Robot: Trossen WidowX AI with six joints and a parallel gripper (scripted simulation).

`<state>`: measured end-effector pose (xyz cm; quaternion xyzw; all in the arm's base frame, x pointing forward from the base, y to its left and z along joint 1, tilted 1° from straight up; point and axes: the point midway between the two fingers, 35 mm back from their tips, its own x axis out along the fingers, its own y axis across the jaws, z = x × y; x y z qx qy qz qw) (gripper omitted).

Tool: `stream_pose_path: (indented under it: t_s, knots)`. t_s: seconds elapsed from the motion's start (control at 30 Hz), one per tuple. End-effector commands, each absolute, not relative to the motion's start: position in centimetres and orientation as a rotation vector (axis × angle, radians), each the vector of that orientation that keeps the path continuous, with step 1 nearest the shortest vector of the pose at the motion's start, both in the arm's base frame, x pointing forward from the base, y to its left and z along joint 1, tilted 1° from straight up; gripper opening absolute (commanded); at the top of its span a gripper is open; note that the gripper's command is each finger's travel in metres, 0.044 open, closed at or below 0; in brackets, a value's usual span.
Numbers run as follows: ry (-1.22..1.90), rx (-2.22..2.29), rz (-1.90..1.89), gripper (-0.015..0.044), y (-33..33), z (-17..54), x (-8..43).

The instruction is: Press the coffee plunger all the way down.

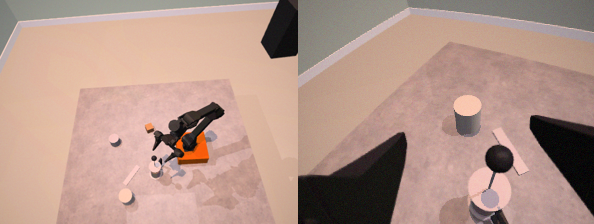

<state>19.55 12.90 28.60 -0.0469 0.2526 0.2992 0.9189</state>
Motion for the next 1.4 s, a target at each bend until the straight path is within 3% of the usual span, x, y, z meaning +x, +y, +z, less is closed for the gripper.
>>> stream_pose_path:
  t_s: [0.0, 0.3, 1.37]
  knots:
    - [0.524, -0.118, 0.478, 0.0440, 9.7, 28.6, 19.2]
    - [0.523, -0.118, 0.476, 0.0440, 9.8, 22.8, 19.2]
    - [0.520, -0.115, 0.471, 0.0440, 11.3, 20.8, 22.2]
